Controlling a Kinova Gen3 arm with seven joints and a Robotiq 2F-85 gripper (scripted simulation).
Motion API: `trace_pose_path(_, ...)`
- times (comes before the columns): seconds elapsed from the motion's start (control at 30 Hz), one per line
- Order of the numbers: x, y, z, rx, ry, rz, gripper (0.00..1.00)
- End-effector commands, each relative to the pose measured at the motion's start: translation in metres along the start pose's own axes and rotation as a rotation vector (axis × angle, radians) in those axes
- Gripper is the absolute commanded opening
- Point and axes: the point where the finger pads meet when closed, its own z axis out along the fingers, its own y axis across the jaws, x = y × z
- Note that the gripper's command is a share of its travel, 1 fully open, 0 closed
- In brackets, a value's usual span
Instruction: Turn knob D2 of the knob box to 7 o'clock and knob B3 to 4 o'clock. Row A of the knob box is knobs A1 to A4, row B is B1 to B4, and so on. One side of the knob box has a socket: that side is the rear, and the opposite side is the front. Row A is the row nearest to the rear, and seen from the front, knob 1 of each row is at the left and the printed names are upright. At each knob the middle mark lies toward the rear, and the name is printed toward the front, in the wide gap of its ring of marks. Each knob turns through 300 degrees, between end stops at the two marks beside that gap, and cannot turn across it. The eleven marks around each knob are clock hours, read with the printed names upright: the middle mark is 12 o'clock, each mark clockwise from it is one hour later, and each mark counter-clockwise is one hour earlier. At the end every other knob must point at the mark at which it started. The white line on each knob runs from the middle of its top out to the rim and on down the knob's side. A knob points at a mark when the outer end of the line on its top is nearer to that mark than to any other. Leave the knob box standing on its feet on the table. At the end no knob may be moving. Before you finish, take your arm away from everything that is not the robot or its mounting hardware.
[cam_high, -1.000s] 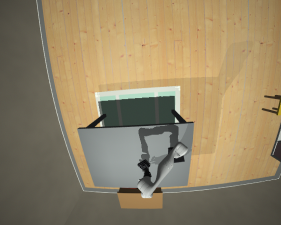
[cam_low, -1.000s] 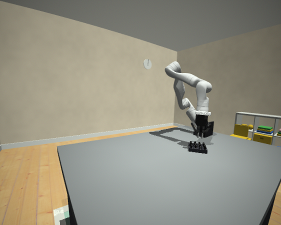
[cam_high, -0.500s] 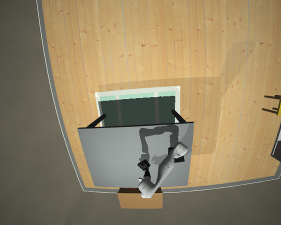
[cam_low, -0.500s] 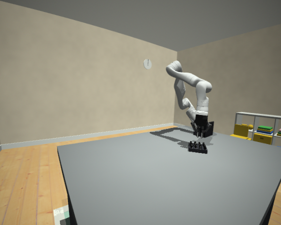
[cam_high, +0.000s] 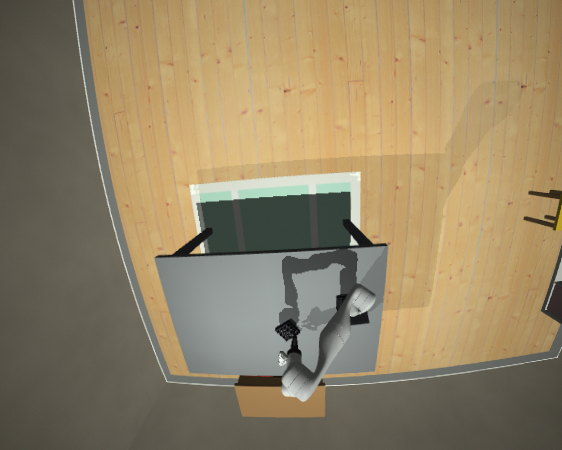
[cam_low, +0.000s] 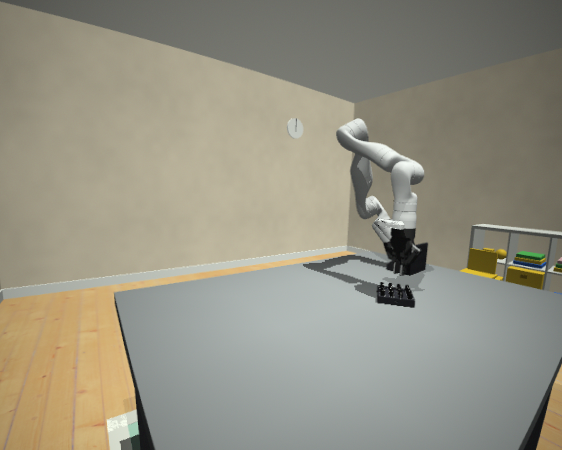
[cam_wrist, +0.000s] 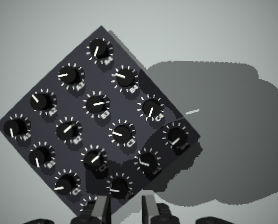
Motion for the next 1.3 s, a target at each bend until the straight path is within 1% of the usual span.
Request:
trace_pose_path(0.0, 0.0, -0.002, -0.005, 0.003, 0.014, 0.08, 0.19)
trace_pose_path(0.13, 0.0, -0.002, -0.007, 0.005, 0.013, 0.244, 0.19)
trace_pose_path(0.2, 0.0, -0.002, -0.007, 0.005, 0.013, 0.244, 0.19)
trace_pose_path(0.47, 0.001, -0.003, -0.012, 0.011, 0.013, 0.543, 0.19)
trace_pose_path(0.7, 0.002, -0.004, -0.015, 0.018, 0.012, 0.739, 0.19)
trace_pose_path(0.77, 0.002, -0.004, -0.015, 0.018, 0.012, 0.739, 0.19)
trace_pose_path(1.03, 0.002, -0.004, -0.017, 0.023, 0.011, 0.864, 0.19)
trace_pose_path(1.27, 0.003, -0.005, -0.018, 0.024, 0.01, 0.895, 0.19)
